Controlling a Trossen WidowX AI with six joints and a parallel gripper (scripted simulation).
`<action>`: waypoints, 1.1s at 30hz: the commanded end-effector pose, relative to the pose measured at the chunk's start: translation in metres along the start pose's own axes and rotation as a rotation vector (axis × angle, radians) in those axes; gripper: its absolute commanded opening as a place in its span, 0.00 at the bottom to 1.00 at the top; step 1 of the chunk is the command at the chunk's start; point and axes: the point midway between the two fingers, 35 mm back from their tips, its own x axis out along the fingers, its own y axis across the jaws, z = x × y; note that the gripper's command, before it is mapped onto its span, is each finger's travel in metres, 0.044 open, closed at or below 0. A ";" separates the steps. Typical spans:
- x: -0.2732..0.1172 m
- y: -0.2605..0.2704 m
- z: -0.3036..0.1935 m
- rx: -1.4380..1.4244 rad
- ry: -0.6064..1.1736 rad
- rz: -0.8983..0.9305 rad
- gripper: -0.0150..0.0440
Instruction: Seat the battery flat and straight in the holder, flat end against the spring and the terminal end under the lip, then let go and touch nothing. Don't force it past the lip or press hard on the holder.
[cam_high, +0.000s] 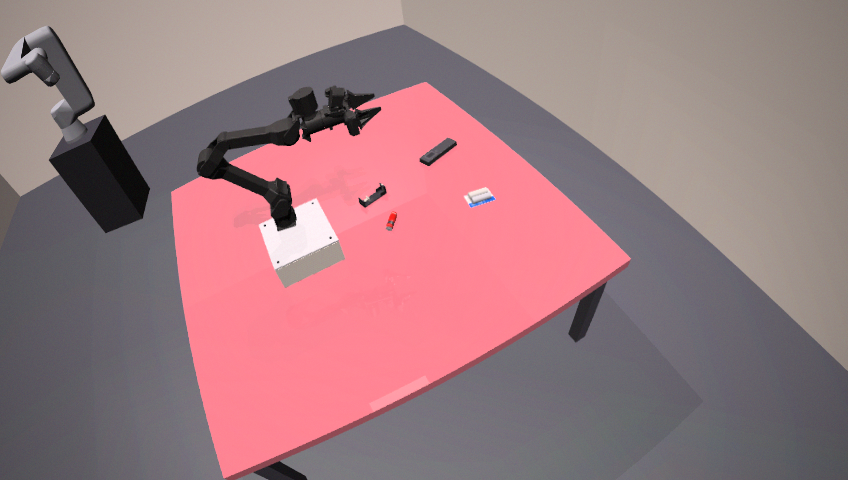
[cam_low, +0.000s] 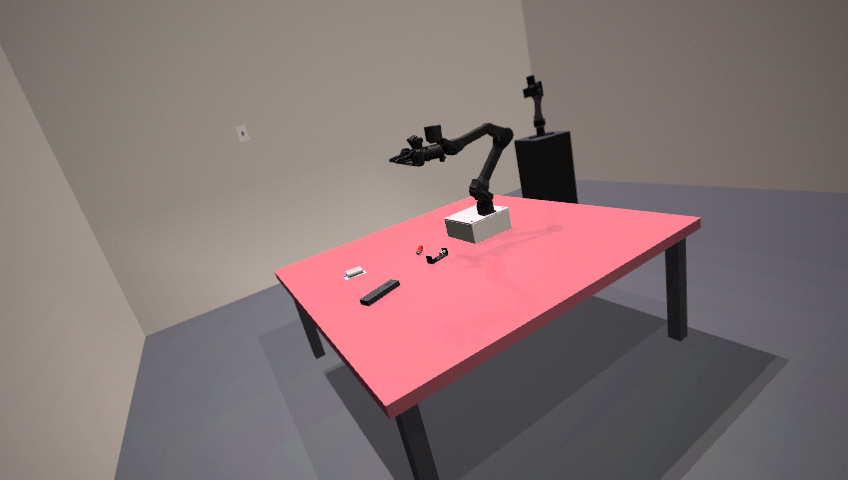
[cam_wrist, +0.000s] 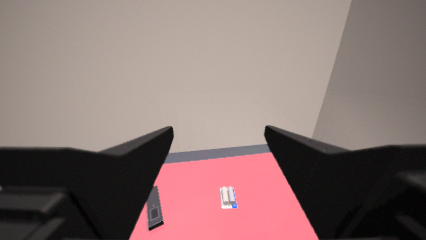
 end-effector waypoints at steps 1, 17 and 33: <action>0.002 0.000 -0.002 -0.009 0.012 -0.001 0.89; 0.032 -0.038 -0.249 -0.680 1.091 0.384 0.65; -0.014 -0.047 -0.331 -0.789 1.437 0.830 0.65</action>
